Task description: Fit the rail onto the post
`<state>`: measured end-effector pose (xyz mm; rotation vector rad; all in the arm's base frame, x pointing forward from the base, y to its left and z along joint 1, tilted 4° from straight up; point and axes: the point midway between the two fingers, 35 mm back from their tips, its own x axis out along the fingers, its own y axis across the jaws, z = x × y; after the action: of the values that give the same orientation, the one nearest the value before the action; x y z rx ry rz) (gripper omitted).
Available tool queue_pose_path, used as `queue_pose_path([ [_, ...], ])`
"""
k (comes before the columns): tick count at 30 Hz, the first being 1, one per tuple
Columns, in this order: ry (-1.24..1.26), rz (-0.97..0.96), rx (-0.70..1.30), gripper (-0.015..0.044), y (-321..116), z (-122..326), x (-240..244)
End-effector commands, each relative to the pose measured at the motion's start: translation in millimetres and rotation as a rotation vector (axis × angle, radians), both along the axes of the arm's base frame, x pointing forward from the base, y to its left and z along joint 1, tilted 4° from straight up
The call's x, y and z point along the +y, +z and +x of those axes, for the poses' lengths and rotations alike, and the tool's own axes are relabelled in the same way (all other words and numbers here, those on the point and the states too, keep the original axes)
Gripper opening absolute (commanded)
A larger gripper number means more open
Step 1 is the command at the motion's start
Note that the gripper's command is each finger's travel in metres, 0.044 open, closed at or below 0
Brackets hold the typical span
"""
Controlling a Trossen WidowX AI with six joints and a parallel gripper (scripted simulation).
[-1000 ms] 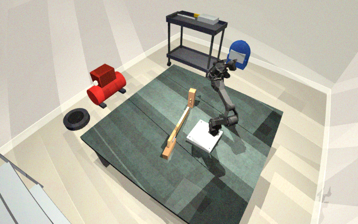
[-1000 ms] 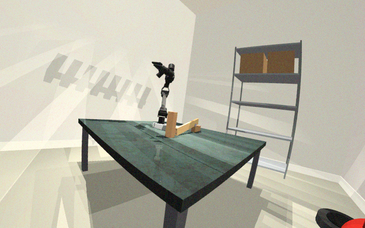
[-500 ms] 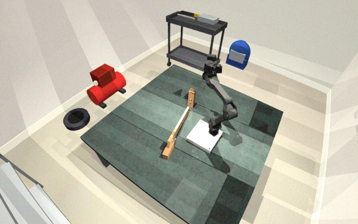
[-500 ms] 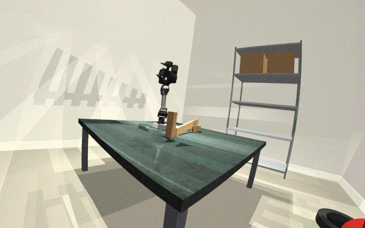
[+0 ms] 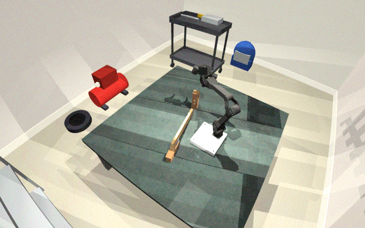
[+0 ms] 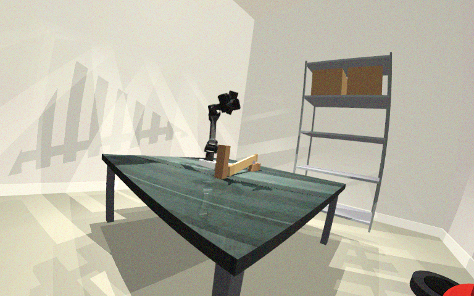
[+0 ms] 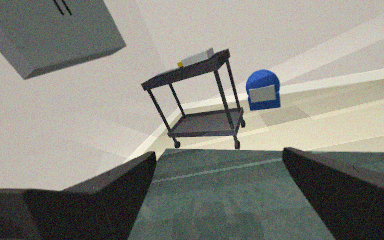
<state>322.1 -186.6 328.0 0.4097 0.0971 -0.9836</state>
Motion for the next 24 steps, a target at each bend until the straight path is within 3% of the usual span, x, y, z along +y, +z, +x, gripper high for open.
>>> queue_pose_path([
  [1,0.383,-0.172,0.572,0.044,-64,29,38],
  [14,1.118,-0.506,1.269,0.044,-154,31,101],
  [24,1.815,-0.815,1.55,0.044,-209,6,152],
])
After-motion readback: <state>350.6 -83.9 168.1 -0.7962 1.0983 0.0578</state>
